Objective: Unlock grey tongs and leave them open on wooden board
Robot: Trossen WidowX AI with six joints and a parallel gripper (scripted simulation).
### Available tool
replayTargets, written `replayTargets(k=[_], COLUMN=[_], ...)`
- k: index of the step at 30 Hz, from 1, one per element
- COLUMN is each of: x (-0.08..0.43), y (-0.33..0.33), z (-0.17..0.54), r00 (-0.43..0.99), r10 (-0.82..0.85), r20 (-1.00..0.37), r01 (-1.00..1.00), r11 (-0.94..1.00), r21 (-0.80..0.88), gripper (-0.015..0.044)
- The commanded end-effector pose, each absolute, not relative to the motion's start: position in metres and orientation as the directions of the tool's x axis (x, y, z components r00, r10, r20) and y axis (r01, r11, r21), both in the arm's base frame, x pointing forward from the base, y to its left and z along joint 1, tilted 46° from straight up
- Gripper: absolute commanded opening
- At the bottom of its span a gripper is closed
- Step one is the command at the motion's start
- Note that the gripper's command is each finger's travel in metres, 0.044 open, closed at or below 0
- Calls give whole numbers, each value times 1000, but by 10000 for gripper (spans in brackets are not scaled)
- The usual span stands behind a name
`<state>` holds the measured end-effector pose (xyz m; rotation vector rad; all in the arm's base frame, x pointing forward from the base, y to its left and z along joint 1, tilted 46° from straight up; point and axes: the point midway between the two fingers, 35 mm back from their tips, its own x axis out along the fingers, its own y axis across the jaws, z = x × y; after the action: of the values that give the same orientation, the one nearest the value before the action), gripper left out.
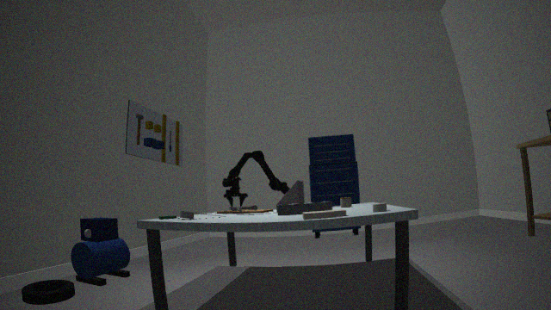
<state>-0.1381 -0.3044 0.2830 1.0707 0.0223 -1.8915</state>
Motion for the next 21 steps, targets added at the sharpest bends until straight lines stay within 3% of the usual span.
replayTargets(k=[1,21], x=[-138,-82], y=[-304,-168], z=[283,215], r00=[-186,-189], r10=[-708,-701], r20=[-681,-688], r01=[725,719], r11=[-567,-576], r21=[391,389], gripper=[440,440])
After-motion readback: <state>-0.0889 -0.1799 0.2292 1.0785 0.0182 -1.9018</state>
